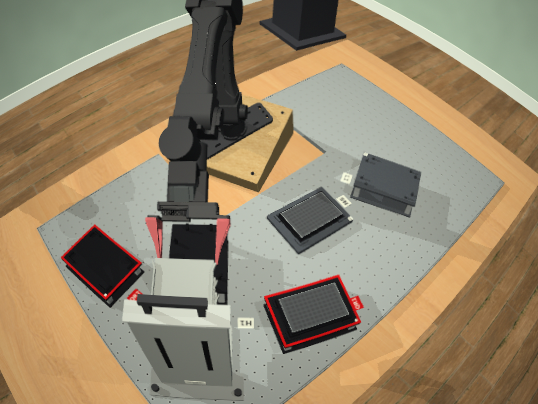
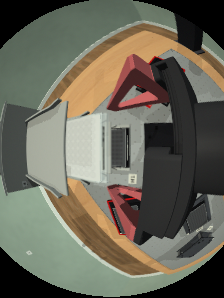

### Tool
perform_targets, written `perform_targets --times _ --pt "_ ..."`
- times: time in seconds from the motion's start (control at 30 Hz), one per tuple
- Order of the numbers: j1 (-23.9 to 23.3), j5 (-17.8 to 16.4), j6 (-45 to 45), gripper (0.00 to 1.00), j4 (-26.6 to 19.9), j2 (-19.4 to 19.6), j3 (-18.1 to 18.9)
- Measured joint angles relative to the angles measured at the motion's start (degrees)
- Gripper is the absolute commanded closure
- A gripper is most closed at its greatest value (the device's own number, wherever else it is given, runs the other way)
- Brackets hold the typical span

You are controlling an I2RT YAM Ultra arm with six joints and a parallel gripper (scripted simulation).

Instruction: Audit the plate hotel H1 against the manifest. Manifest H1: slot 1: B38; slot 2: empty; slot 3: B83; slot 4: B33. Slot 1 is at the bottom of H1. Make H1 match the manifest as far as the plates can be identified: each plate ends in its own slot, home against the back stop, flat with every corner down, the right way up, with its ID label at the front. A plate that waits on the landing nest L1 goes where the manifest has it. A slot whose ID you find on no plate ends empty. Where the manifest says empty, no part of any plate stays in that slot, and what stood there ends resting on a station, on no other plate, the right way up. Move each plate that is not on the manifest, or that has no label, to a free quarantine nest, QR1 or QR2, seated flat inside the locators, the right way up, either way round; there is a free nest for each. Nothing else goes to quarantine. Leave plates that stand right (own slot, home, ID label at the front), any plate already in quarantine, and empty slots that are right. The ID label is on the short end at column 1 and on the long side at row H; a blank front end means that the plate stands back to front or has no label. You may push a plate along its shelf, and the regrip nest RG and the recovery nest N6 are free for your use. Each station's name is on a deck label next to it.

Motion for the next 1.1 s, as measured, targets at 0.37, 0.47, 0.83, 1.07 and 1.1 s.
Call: perform_targets --times 0.37,0.47,0.83,1.07,1.1 --pt "0.42 0.37 0.09 0.0 0.31 2.62 2.51" --pt "0.5 0.46 0.13 0.0 0.33 3.52 3.23" --pt "0.59 0.48 0.15 0.14 0.35 3.63 3.69" --pt "0.59 0.48 0.15 0.14 0.35 3.63 3.69" --pt "0.59 0.48 0.15 0.14 0.35 3.63 3.69"
